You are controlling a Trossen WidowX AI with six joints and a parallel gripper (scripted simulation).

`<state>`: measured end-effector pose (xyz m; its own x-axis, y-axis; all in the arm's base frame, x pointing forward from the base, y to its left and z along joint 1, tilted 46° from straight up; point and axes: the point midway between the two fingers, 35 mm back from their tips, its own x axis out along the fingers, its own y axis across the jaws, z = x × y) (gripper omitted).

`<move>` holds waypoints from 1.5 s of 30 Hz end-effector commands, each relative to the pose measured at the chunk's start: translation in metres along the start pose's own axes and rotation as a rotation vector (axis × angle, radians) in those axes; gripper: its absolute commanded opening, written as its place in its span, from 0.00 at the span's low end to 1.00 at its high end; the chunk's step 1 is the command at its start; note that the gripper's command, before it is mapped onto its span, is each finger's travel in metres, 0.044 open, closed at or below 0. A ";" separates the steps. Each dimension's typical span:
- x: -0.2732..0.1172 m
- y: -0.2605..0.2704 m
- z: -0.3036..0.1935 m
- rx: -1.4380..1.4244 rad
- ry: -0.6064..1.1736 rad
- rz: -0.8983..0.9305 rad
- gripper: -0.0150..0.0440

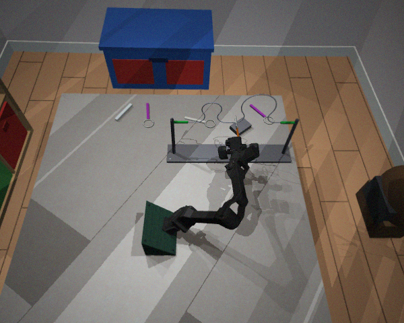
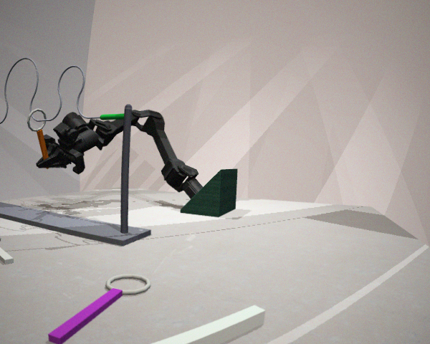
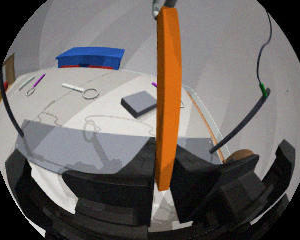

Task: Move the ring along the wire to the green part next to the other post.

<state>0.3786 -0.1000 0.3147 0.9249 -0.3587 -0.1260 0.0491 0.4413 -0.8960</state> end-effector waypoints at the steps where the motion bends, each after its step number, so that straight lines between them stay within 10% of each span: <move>1: -0.002 0.013 0.000 0.066 0.012 0.038 0.00; 45: -0.020 0.088 0.015 0.337 0.045 0.196 0.00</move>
<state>0.3713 -0.0463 0.2512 0.9152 -0.2827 -0.2873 0.0061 0.7225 -0.6913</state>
